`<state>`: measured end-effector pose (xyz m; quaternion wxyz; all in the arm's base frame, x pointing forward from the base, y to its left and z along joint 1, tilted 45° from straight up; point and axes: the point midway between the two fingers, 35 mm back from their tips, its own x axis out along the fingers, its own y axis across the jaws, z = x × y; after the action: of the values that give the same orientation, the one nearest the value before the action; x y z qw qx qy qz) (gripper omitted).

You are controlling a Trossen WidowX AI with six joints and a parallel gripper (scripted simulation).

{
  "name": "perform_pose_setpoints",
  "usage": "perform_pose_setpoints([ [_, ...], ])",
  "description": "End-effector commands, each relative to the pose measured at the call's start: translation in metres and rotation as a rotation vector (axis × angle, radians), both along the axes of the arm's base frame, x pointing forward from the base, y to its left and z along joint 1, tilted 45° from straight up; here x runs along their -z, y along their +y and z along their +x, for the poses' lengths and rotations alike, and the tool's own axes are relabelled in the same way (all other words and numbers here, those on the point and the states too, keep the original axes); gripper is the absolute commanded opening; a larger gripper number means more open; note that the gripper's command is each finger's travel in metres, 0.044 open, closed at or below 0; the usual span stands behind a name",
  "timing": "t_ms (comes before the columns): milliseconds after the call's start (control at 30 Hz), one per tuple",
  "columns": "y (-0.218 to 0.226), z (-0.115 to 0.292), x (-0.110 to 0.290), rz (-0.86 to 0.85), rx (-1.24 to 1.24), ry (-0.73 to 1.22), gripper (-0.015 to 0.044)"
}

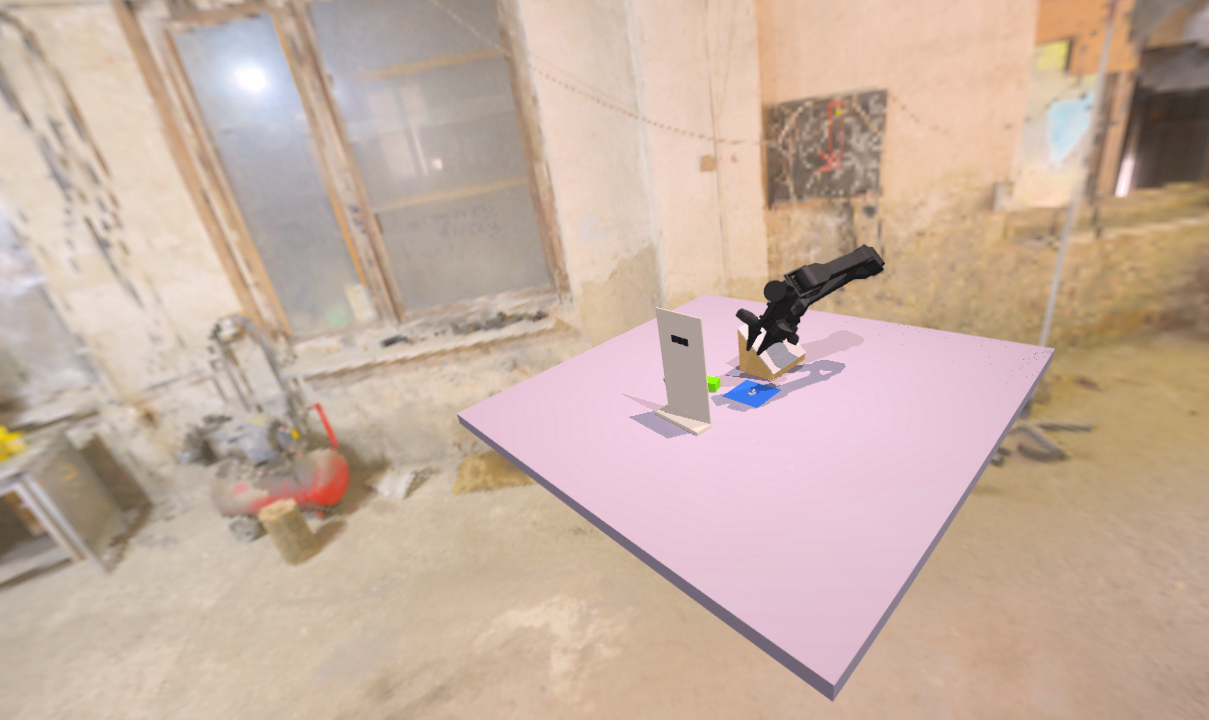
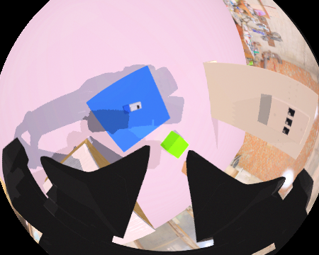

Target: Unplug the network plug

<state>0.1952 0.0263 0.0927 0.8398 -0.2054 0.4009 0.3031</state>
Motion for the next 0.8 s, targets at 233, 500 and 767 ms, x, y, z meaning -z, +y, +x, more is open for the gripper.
perform_pose_setpoints([
  [233, -0.02, 0.003, -0.023, -0.01, -0.01, 0.0, 0.0156],
  [500, -0.034, 0.002, -0.037, -0.01, -0.012, 0.001, 0.0156],
  [767, -0.048, 0.001, -0.052, -0.005, -0.01, -0.004, 0.0156],
])
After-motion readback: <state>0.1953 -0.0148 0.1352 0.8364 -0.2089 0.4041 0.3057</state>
